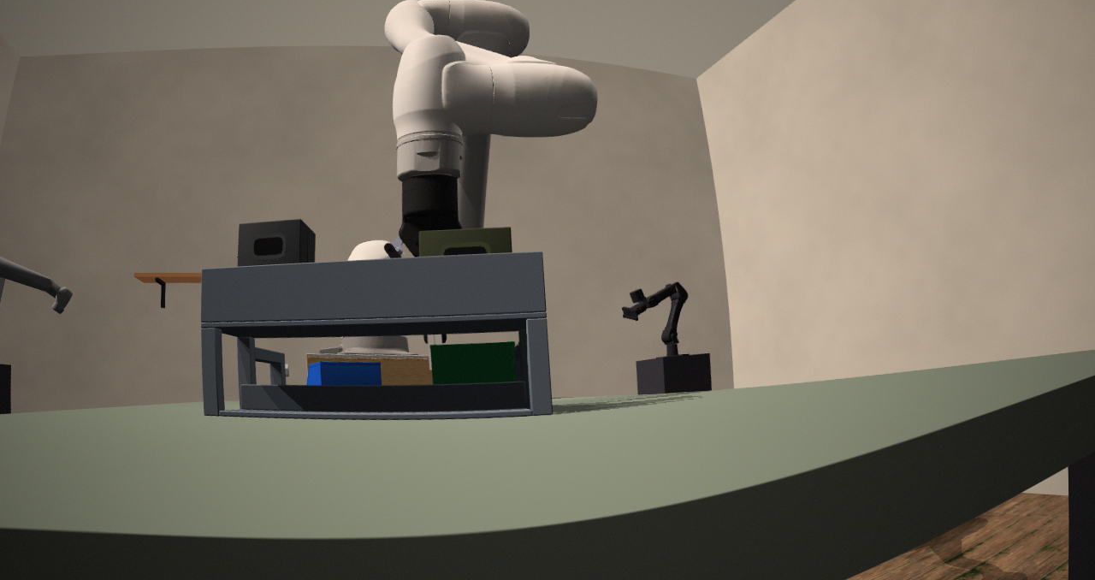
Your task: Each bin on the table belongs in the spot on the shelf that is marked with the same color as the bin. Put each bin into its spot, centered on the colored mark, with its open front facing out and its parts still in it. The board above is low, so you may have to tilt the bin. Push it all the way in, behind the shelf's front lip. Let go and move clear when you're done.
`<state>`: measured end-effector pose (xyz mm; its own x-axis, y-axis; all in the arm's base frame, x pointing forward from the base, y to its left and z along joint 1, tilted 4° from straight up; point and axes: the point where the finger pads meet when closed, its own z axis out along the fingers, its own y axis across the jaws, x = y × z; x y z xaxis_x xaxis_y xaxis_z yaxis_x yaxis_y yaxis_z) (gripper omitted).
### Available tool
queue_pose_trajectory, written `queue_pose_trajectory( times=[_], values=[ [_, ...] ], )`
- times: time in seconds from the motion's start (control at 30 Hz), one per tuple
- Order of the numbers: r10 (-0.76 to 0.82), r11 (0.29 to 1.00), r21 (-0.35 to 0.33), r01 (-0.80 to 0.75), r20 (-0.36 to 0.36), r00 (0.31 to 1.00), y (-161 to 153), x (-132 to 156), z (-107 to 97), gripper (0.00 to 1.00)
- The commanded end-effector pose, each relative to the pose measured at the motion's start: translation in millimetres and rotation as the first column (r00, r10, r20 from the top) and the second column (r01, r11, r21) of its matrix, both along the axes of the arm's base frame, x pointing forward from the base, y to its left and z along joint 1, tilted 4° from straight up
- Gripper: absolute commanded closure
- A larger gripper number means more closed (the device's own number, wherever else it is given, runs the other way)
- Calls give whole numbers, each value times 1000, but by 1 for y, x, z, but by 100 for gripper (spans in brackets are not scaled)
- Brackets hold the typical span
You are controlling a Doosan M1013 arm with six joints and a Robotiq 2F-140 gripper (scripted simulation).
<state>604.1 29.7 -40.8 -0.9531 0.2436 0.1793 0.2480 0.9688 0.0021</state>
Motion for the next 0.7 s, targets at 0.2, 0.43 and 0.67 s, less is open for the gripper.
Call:
queue_pose_trajectory(
  times=[0.2,0.43,0.67],
  values=[
    [5,1000,-5,-5,14,1000,0,-3,-1,90],
    [5,1000,-5,-5,14,1000,0,-3,-1,90],
    [3,1000,-6,-3,10,1000,1,-7,-2,90]
  ],
)
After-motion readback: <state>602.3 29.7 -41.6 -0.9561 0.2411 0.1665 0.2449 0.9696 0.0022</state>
